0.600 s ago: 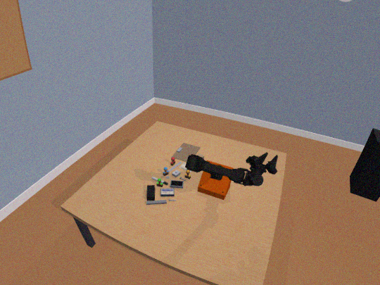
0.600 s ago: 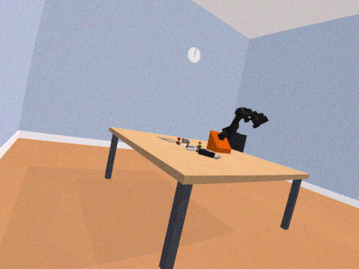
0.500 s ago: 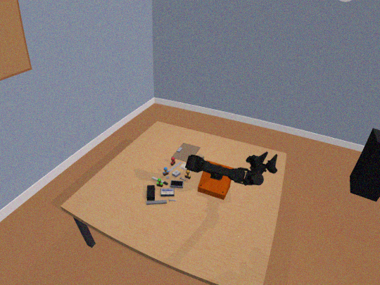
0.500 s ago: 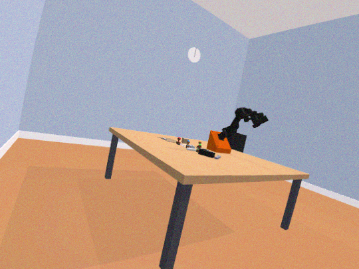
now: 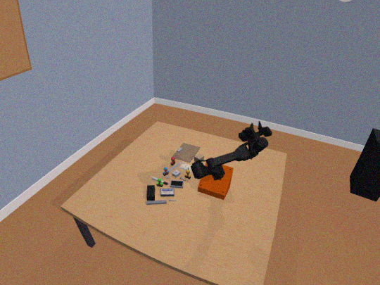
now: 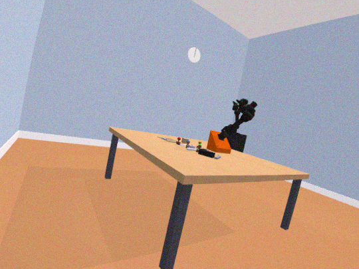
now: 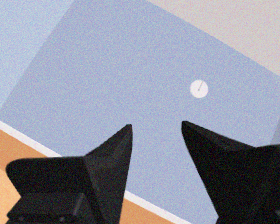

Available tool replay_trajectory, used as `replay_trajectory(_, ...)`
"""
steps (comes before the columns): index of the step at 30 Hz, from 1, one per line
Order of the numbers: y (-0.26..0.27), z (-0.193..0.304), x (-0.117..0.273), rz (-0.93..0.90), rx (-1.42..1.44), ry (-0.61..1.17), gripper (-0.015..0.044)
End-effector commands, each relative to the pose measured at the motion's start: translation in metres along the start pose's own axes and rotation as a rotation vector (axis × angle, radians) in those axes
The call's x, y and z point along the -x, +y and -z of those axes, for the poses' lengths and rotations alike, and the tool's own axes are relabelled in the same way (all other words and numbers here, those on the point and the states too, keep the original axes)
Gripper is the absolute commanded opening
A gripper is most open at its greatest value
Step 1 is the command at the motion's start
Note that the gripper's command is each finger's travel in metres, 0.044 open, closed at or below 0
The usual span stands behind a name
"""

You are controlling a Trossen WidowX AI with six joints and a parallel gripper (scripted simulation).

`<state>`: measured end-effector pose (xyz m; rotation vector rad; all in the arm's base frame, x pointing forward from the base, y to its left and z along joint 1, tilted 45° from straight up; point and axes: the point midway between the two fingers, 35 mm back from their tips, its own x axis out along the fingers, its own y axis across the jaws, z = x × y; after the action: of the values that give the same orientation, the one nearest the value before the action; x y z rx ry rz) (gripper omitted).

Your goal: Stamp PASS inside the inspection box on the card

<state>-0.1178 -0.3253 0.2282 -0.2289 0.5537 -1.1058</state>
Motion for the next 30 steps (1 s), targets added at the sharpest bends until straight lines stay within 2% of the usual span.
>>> replay_trajectory(1,0.039,-0.025,-0.044,-0.188,-0.072,-0.031,0.0210)
replay_trajectory(8,0.134,-0.080,-0.093,-0.532,-0.129,-0.064,0.0210)
replay_trajectory(16,0.246,-0.124,-0.105,-0.849,-0.193,0.013,0.0210)
replay_trajectory(23,0.365,-0.155,-0.081,-1.185,-0.195,0.172,0.0210)
replay_trajectory(30,0.475,-0.167,-0.018,-1.467,-0.115,0.399,0.0210)
